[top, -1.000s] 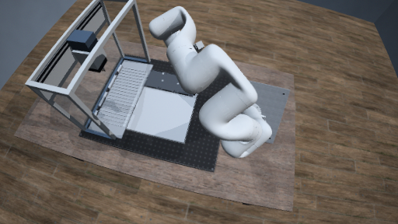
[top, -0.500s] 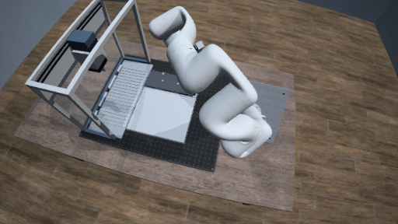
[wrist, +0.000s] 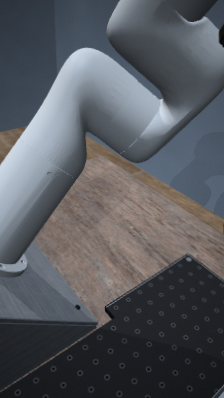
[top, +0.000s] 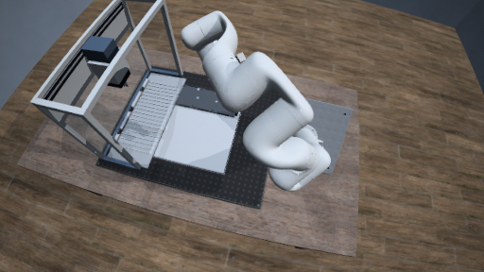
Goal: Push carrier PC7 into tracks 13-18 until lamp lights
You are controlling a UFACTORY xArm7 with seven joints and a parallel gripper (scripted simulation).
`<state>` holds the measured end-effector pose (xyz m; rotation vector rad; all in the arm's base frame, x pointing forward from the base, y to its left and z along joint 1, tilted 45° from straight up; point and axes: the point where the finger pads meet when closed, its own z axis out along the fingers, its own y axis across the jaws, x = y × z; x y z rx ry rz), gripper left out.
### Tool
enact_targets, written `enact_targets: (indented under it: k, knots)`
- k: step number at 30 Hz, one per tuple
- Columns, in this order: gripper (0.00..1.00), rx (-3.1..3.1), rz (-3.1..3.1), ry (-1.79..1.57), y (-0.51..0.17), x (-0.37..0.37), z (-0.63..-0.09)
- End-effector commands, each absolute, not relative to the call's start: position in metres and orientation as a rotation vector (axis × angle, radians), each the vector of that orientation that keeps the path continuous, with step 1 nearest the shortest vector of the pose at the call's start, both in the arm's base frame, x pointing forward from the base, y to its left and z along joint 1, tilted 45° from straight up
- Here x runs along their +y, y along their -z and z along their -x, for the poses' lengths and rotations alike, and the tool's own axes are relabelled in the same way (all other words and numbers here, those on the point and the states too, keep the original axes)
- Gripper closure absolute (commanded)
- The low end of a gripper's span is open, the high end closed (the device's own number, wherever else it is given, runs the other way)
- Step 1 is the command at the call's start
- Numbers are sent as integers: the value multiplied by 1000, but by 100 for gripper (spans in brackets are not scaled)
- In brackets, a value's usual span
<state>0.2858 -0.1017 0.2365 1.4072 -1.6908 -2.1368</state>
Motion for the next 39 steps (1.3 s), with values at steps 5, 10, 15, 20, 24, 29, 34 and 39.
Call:
enact_targets:
  k: [5,10,15,20,24,29,34,39]
  knots:
    - [0,-1666,-1695,2196,-219,-95,-296]
    - [0,-1624,-1917,2221,-205,-88,-306]
    - [0,-1570,-2129,2229,-194,-84,-313]
    - [0,-1514,-2304,2222,-187,-81,-318]
    - [0,-1458,-2448,2206,-175,-75,-326]
    - [0,-1348,-2690,2162,-166,-71,-333]
    - [0,-1233,-2899,2103,-155,-67,-341]
    - [0,-1147,-3033,2052,-148,-64,-347]
